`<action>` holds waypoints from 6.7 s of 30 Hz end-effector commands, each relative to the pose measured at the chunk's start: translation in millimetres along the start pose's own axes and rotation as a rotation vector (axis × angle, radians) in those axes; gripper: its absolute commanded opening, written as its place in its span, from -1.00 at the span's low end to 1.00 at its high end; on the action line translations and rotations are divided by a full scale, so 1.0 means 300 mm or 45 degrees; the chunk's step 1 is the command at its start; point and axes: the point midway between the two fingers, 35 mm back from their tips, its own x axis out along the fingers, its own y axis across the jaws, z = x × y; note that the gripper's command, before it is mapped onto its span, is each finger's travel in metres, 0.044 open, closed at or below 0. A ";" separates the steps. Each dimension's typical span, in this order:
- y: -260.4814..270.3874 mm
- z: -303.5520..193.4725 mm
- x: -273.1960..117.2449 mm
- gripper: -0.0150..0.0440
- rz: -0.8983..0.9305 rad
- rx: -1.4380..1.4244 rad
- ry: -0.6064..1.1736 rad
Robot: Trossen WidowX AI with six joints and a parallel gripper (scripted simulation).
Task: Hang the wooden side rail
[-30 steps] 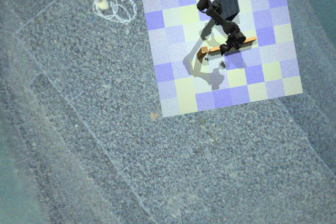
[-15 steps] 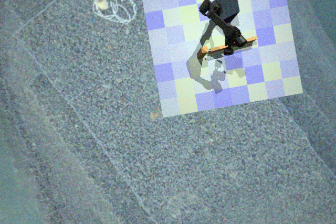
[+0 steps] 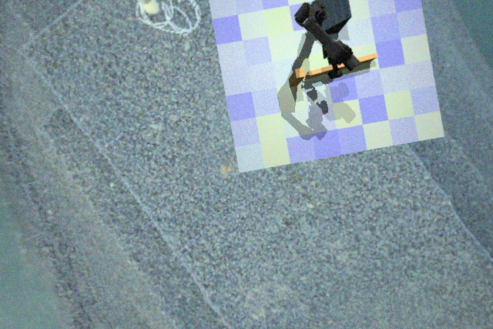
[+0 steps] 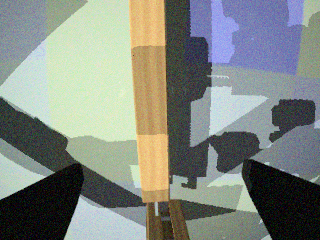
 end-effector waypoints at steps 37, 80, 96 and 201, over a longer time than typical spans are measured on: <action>0.010 -0.004 0.244 1.00 0.032 -0.040 -0.004; 0.020 -0.008 0.389 -0.07 0.033 -0.040 0.002; 0.019 -0.008 0.388 -0.49 0.033 -0.037 0.002; -0.064 -0.006 0.370 -0.49 0.031 0.095 0.003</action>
